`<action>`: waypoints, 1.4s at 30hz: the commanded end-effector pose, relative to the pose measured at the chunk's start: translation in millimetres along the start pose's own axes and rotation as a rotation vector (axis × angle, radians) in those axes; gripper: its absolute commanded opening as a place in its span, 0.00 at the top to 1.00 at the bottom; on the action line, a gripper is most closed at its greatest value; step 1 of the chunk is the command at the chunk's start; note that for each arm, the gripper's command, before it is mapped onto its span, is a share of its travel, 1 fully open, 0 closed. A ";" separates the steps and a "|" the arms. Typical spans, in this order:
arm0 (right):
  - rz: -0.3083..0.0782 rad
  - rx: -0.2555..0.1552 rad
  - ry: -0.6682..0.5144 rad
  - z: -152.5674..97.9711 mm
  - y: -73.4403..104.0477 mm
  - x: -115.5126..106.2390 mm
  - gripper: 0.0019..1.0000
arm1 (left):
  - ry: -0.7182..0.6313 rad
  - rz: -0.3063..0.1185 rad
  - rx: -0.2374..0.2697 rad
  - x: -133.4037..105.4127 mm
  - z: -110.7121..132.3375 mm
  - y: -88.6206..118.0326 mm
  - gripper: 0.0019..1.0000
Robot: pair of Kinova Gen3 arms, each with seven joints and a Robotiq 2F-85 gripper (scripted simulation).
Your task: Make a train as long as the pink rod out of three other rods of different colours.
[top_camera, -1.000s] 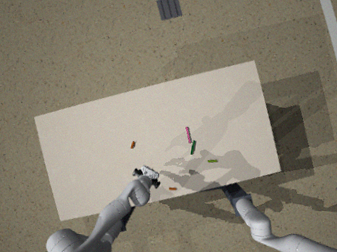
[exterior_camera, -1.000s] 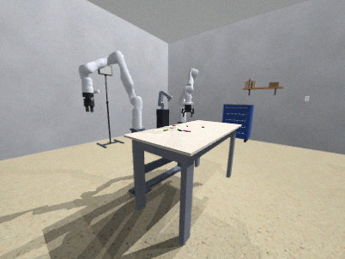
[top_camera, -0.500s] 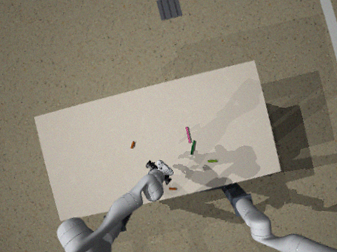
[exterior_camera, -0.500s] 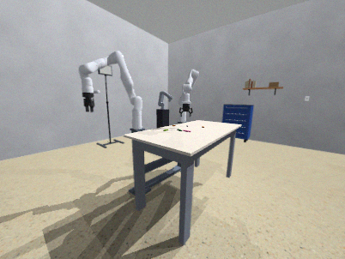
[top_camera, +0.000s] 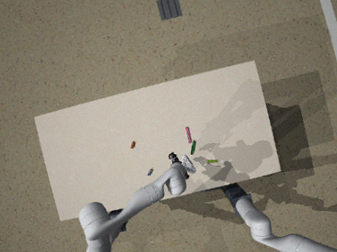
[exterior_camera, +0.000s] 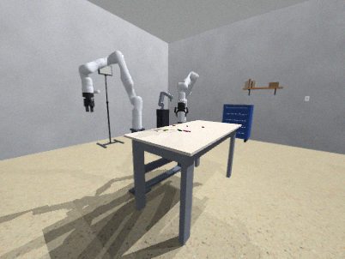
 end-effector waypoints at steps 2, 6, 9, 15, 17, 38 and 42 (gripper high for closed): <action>-0.002 0.000 0.000 0.1 0.8 -0.2 0.00 | -0.122 -0.007 -0.006 47.7 8.1 -3.3 0.00; -0.002 0.000 0.000 0.1 0.8 -0.2 0.00 | -0.193 -0.007 -0.008 73.1 16.5 -7.0 0.00; -0.002 0.000 0.000 0.1 0.8 -0.2 0.00 | -0.249 -0.010 -0.011 92.5 24.4 -11.1 0.00; -0.002 0.000 0.000 0.1 0.8 -0.2 0.00 | -0.343 -0.020 -0.016 122.8 40.2 -20.5 0.00; -0.002 0.000 0.000 0.1 0.8 -0.2 0.00 | -0.363 -0.024 -0.018 129.0 44.1 -23.1 0.00; -0.002 0.000 0.000 0.1 0.8 -0.2 0.00 | -0.526 -0.071 -0.039 169.1 81.6 -51.7 0.00; -0.002 0.000 0.000 0.1 0.8 -0.2 0.00 | -0.527 -0.071 -0.039 169.1 81.7 -51.7 0.68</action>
Point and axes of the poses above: on each arm, the point where the finger pads meet when closed, its own y axis back along the fingers, its own z axis across the jaws, x = y × z, the point moved 8 cm from there along y, back along the fingers, and after that the axes turned 10 degrees about -y, right-handed, at the moved point
